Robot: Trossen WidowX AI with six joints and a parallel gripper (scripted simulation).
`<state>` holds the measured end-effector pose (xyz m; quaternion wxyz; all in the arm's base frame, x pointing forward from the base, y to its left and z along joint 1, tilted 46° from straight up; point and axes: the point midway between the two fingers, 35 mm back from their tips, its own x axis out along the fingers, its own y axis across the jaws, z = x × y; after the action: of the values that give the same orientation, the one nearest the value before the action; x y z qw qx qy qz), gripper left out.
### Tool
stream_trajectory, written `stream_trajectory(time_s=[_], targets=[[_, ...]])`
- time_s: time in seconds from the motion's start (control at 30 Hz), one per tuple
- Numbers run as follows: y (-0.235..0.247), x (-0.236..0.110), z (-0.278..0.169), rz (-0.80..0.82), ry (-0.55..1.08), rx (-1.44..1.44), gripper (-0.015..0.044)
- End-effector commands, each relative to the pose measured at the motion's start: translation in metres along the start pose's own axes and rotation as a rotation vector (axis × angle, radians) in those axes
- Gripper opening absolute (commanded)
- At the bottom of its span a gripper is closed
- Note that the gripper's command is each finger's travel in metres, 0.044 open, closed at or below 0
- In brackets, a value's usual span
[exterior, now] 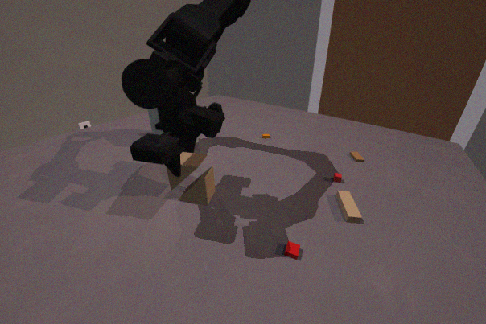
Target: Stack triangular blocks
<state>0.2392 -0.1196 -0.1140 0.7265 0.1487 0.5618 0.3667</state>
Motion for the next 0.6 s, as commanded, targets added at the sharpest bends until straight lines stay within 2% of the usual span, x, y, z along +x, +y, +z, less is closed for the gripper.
stream_trajectory(time_s=[0.0, 0.57], targets=[[-0.0001, 0.0012, -0.0004, 0.002, -0.005, 0.005, 0.0], [0.0001, 0.0076, 0.0019, 0.002, -0.005, 0.005, 0.0]])
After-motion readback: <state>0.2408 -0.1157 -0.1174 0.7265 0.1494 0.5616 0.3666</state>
